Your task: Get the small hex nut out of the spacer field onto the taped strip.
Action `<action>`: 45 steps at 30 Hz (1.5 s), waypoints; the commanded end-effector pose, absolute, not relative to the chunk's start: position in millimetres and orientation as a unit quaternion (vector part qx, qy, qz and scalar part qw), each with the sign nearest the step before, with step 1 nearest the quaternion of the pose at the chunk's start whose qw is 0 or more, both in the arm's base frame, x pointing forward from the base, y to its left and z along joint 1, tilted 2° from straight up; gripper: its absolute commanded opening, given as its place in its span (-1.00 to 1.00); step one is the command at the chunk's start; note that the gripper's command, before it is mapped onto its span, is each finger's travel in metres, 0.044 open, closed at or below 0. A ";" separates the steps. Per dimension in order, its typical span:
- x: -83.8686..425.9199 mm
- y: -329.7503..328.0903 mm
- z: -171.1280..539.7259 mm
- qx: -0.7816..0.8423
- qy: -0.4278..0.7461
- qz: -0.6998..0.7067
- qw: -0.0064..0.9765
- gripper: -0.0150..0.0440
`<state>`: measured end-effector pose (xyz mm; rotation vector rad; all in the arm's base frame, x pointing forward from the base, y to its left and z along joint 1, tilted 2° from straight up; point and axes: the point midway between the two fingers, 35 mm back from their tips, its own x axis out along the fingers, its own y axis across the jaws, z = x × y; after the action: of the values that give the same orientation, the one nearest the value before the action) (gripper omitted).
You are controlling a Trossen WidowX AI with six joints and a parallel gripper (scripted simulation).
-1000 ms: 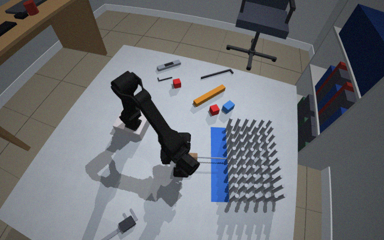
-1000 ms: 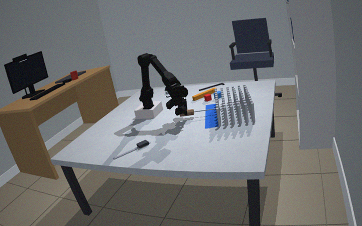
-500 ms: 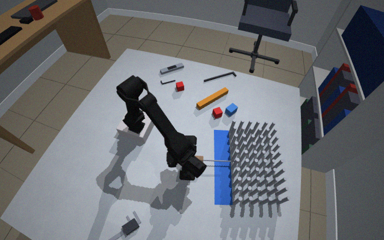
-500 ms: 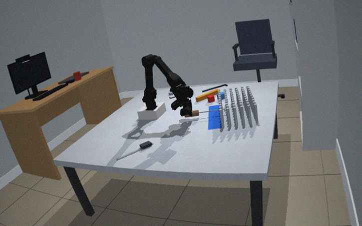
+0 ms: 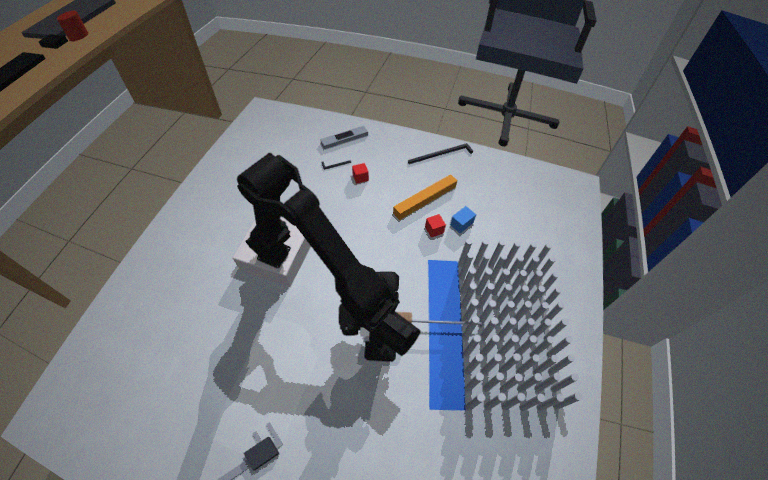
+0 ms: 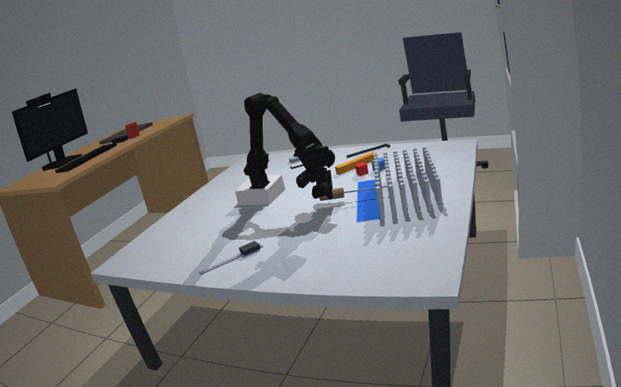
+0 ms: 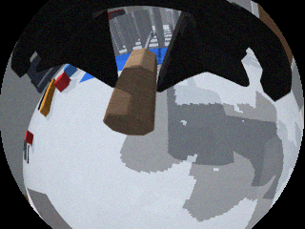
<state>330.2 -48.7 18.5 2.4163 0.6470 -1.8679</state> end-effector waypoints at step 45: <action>364.9 -38.7 21.7 0.778 0.205 -0.594 0.010 -0.49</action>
<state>360.7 -38.4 19.7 2.4211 0.6467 -1.8596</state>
